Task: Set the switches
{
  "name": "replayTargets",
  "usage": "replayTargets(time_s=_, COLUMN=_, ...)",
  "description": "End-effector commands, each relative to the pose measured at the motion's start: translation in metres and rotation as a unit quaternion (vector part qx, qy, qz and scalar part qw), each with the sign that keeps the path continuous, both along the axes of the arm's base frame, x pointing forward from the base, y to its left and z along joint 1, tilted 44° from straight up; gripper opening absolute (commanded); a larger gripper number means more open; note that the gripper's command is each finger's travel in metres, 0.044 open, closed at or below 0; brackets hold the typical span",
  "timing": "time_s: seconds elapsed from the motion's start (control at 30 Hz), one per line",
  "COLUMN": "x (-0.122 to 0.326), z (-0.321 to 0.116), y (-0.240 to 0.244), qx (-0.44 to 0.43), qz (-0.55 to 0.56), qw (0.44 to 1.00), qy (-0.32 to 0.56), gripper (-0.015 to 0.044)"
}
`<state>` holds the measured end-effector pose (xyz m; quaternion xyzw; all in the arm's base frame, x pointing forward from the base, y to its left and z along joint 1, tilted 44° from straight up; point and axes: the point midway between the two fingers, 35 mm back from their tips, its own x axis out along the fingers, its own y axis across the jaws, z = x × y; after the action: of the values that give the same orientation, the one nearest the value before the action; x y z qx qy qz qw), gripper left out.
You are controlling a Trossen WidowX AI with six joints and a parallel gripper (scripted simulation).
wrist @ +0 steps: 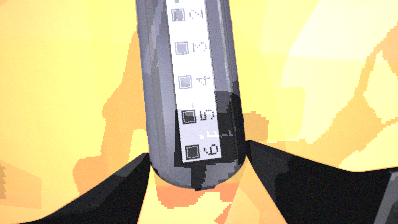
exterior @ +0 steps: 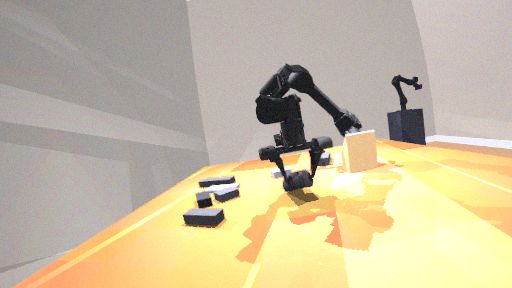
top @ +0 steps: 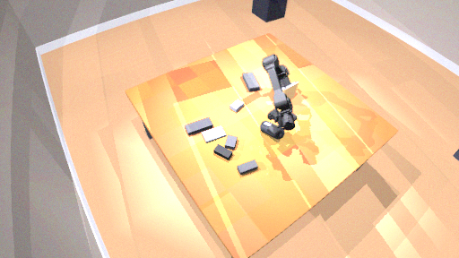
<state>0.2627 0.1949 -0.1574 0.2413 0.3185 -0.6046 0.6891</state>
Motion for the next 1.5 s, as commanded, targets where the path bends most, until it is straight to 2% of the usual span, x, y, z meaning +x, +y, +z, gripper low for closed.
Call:
replayTargets(time_s=0.0, x=0.001, z=0.005, y=0.001, qx=0.002, qz=-0.001, qw=1.000, qy=-0.003, gripper=0.0335)
replayTargets(time_s=1.47, x=0.002, z=0.039, y=0.003, qx=0.002, qz=-0.001, qw=1.000, qy=-0.002, gripper=0.0335)
